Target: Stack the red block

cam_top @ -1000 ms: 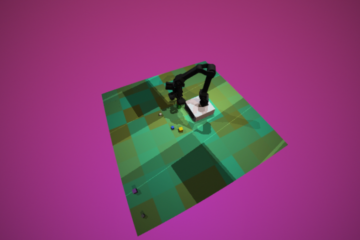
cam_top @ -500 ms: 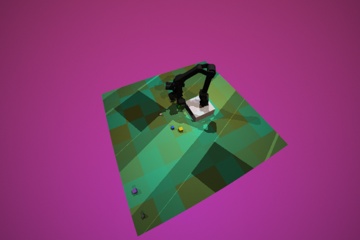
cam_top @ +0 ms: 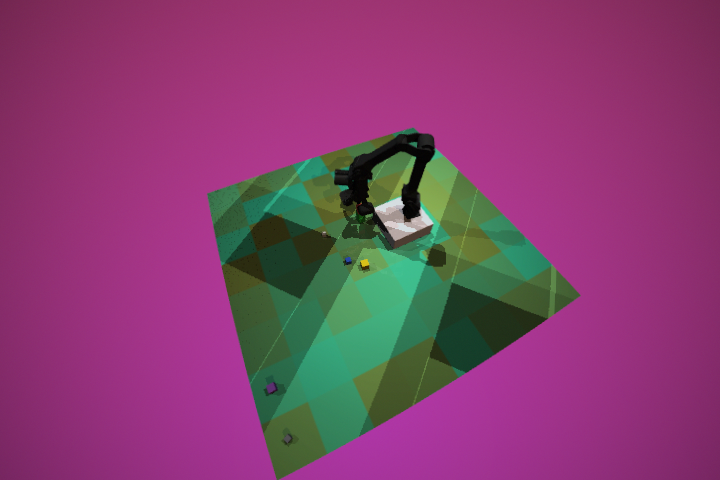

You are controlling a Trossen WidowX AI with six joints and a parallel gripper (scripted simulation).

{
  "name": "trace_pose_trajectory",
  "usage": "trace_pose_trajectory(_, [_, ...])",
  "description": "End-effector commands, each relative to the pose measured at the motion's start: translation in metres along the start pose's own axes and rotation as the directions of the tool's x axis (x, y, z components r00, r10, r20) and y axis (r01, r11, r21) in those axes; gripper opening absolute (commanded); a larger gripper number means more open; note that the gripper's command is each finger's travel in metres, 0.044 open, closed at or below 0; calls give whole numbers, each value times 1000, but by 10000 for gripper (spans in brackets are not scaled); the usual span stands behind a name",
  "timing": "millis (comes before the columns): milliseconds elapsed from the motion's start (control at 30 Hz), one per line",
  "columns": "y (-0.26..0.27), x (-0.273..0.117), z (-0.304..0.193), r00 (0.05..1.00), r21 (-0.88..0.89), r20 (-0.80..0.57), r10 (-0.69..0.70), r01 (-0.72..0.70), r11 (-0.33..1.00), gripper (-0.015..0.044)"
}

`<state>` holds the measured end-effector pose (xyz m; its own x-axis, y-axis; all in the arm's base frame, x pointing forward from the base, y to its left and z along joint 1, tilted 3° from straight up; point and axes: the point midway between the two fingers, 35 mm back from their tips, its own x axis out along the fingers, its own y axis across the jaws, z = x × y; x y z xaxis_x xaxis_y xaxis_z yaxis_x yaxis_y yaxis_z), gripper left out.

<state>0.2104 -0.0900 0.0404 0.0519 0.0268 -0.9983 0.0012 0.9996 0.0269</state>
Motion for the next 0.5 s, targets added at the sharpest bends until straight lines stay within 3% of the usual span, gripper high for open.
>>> trace_pose_trajectory(0, [0, 0, 0, 1000, 0, -2, 0, 0, 1000, 394])
trace_pose_trajectory(67, [0, 0, 0, 1000, 0, -2, 0, 0, 1000, 440])
trace_pose_trajectory(467, [0, 0, 0, 1000, 0, -2, 0, 0, 1000, 440])
